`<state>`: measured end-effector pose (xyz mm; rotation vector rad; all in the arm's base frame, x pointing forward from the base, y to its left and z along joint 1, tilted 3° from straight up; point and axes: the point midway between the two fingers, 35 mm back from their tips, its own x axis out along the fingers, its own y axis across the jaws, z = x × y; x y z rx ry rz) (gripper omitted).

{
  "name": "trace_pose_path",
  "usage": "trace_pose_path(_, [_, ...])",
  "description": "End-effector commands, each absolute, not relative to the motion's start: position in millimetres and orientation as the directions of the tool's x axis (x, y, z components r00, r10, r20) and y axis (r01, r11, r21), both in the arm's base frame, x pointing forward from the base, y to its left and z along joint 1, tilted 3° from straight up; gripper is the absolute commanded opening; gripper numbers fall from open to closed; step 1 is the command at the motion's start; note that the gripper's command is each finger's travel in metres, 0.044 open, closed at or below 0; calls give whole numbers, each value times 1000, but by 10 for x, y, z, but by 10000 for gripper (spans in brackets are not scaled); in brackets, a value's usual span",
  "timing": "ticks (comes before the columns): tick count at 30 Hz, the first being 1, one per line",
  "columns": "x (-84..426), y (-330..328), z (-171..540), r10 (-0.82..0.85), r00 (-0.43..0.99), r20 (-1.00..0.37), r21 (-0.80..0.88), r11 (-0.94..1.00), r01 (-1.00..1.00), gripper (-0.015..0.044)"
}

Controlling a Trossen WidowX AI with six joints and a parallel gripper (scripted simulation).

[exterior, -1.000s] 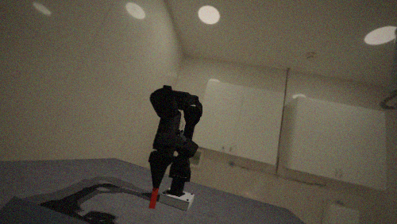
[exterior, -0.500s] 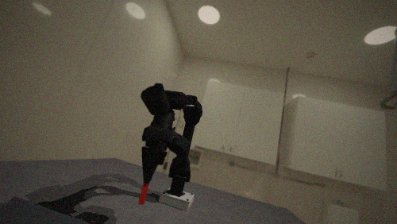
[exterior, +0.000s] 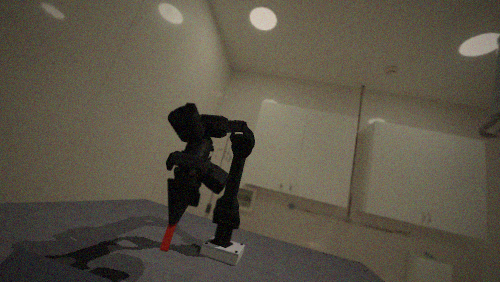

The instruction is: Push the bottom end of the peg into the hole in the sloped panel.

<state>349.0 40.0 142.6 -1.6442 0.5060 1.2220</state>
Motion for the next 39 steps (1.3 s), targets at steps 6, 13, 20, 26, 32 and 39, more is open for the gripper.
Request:
trace_pose_path(6, [3516,282,1446,216,438,-872,-489,-403,-774,0])
trace_pose_path(13, [3546,177,1473,212,467,-858,-513,-380,-769,0])
trace_pose_path(20, [3572,70,1501,207,496,-843,-537,-358,-764,0])
trace_pose_path(26, [3591,-22,1526,201,520,-830,-557,-339,-758,0])
trace_pose_path(32, [3607,-116,1551,194,544,-816,-577,-322,-751,0])
trace_pose_path(39, [3621,-210,1576,185,568,-802,-596,-304,-743,0])
